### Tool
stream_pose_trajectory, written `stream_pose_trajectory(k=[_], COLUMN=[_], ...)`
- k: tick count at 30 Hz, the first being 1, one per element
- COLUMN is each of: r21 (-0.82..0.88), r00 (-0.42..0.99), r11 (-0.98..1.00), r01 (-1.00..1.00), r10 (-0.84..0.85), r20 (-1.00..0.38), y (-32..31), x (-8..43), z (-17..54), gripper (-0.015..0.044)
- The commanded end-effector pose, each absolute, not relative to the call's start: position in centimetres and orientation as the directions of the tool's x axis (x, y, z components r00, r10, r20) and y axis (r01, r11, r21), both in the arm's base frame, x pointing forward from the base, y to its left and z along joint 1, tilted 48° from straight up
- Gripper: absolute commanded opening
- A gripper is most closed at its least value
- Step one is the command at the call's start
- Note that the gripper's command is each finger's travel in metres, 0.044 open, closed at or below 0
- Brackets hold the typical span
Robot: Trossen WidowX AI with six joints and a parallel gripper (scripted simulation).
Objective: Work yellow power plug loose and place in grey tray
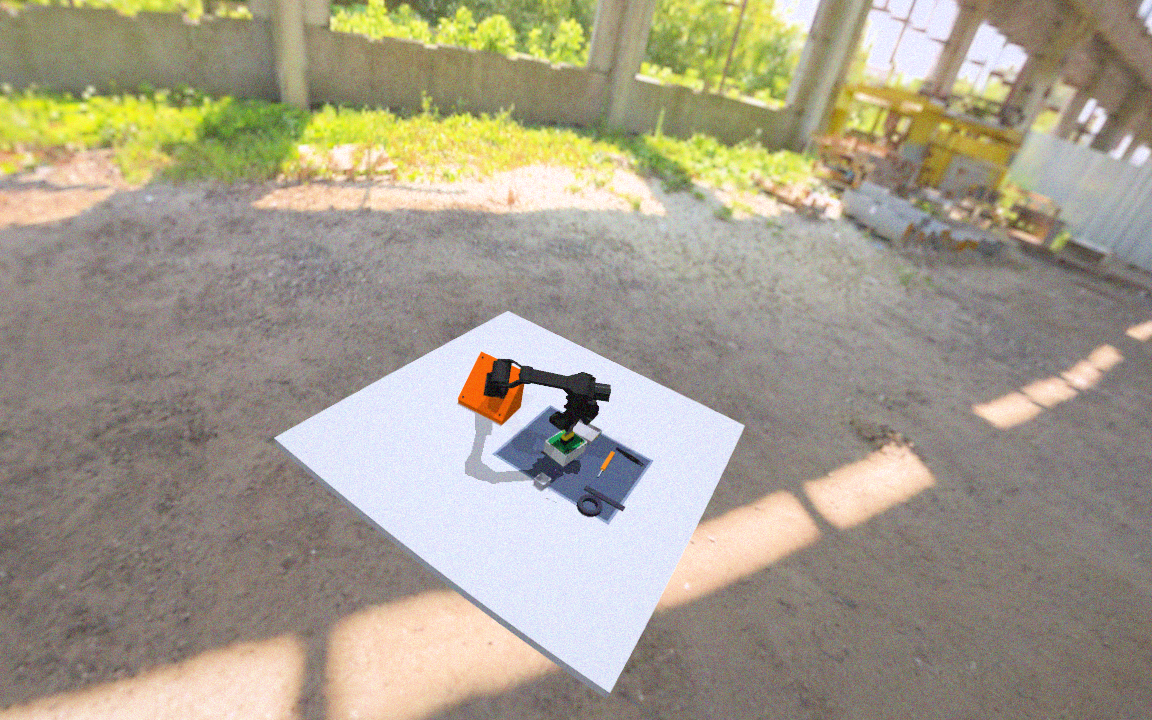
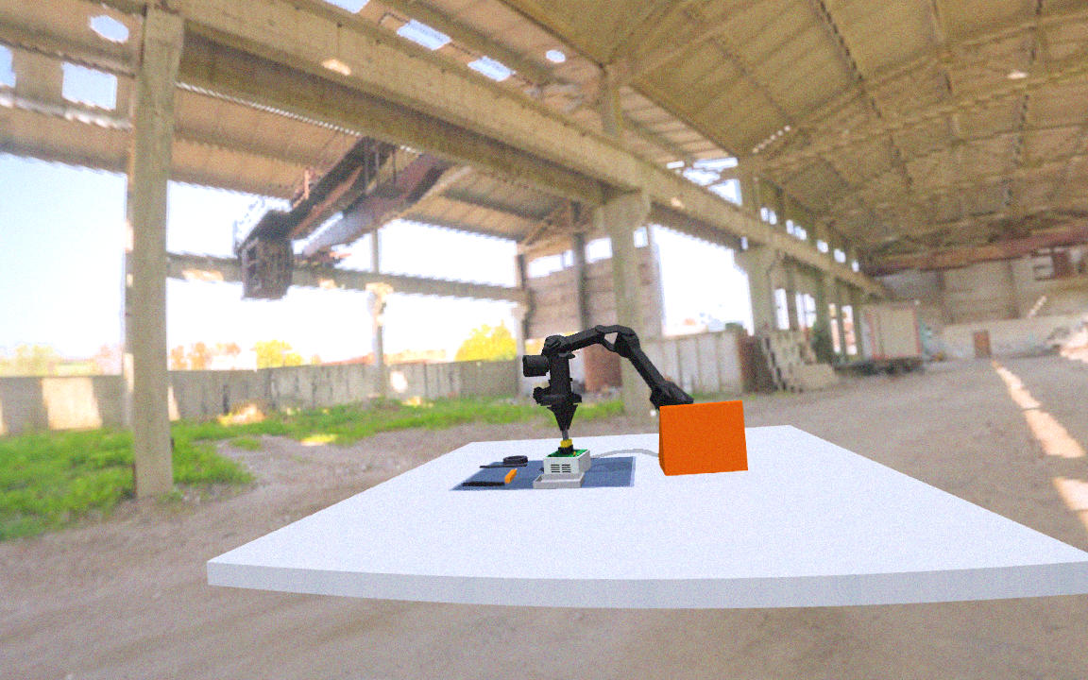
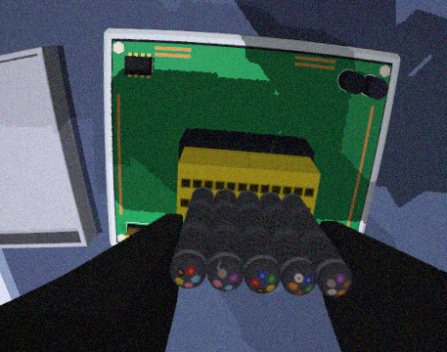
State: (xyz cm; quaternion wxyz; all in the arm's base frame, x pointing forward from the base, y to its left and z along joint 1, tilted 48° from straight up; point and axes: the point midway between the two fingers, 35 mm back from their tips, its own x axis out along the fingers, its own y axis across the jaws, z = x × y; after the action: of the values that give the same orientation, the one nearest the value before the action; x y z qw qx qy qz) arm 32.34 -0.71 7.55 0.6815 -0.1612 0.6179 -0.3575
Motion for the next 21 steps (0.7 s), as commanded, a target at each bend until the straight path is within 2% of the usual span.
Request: stream_pose_trajectory(k=[1,14,21], r21=[-0.611,-0.793,-0.743], r00=[0.024,-0.053,-0.029], r11=[0.738,0.54,0.606], r01=[0.285,0.282,0.285], r10=[-0.643,-0.817,-0.769], r20=[-0.766,-0.575,-0.639], y=[-0.1,1.5,1.2], x=[32.1,32.8,32.6], z=[9.0,7.5,8.1], gripper=[0.0,0.0,0.0])
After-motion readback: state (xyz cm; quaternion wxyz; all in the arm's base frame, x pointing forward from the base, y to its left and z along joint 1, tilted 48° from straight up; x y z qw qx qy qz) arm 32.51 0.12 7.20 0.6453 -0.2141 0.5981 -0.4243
